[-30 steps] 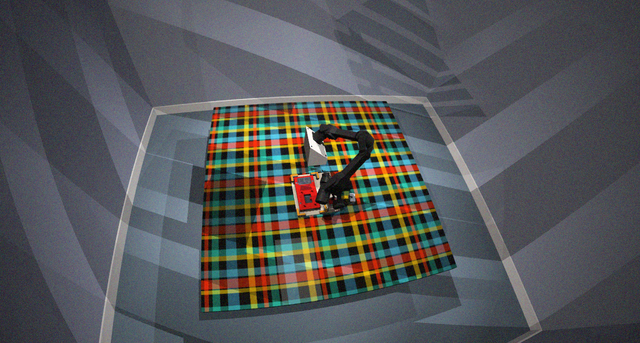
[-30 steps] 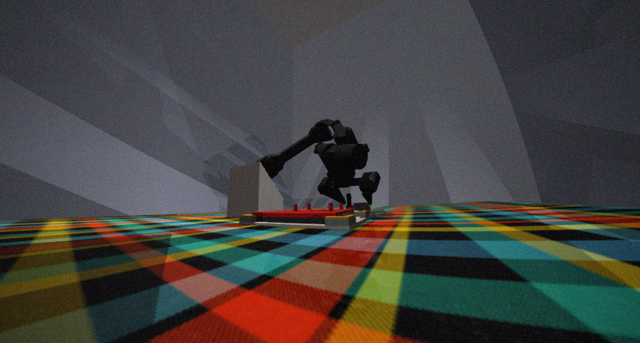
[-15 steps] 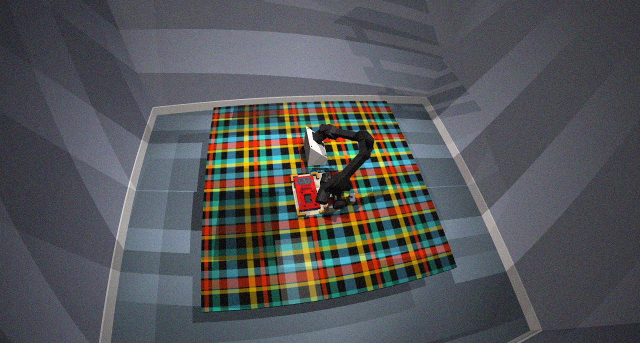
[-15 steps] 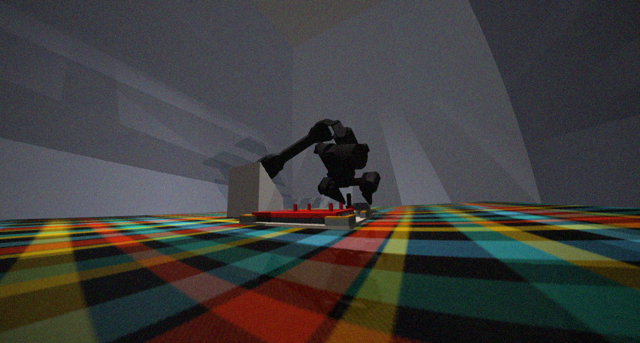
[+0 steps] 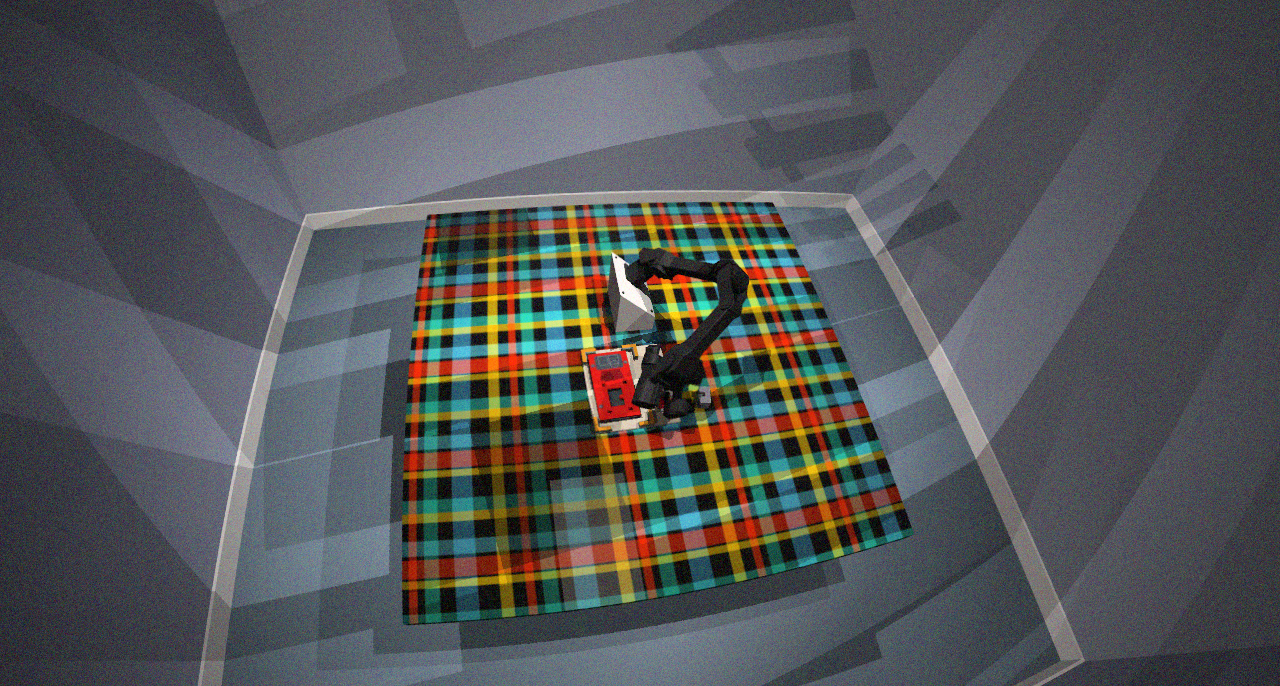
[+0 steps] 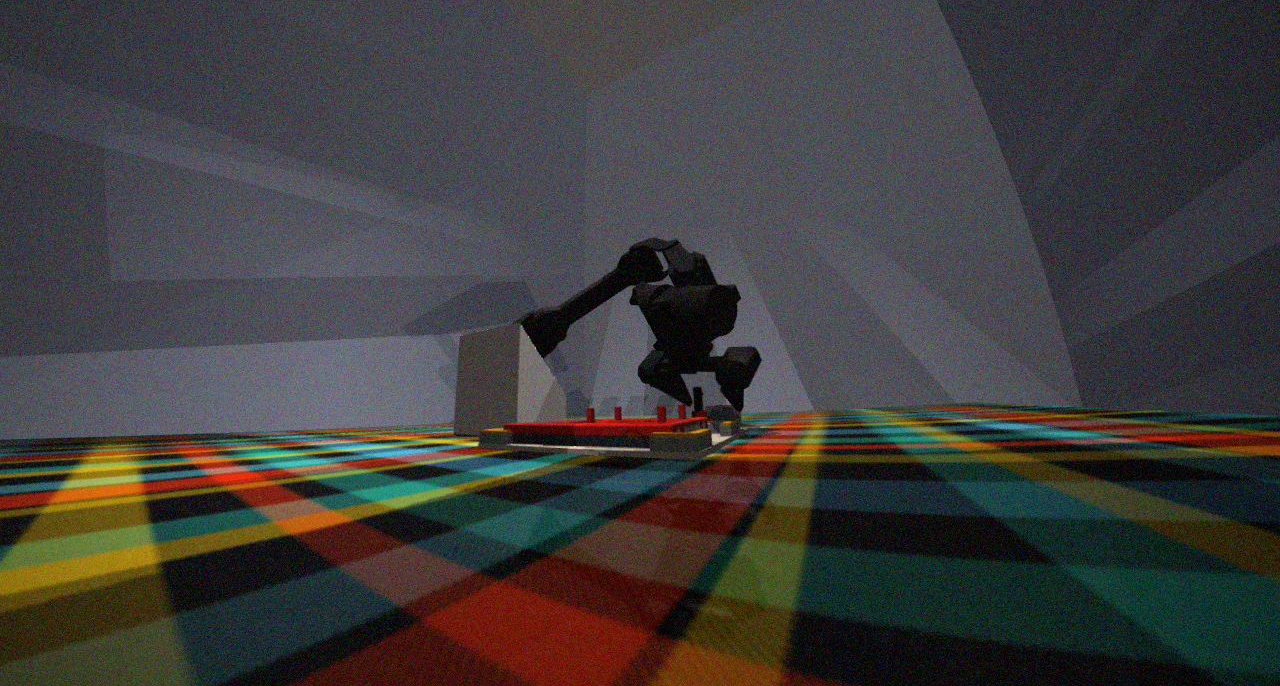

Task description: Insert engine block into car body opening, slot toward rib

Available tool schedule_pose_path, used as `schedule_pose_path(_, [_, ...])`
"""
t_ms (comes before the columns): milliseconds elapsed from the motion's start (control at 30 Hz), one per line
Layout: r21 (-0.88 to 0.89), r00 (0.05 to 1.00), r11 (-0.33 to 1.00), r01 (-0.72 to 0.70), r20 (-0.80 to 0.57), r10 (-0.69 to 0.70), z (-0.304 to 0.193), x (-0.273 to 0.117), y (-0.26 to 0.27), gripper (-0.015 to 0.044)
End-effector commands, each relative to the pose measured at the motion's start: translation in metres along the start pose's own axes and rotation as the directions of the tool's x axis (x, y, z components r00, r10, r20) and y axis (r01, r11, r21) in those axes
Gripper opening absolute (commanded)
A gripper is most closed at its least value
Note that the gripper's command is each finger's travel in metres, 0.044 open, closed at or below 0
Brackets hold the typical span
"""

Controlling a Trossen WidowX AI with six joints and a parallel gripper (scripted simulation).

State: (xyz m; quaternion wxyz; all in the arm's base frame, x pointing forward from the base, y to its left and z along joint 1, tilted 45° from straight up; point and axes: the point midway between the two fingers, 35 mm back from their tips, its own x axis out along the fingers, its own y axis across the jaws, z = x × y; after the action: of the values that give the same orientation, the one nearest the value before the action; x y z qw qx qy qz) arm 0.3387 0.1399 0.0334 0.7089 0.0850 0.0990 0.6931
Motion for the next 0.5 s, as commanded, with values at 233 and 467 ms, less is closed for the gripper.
schedule_pose_path(233, [0.299, 0.996, 0.954, 0.022, -0.091, 0.006, 0.01, -0.003, -0.002, 0.044])
schedule_pose_path(467, [0.487, 0.988, 0.87, 0.07, -0.153, 0.006, 0.017, -0.005, -0.001, 0.044])
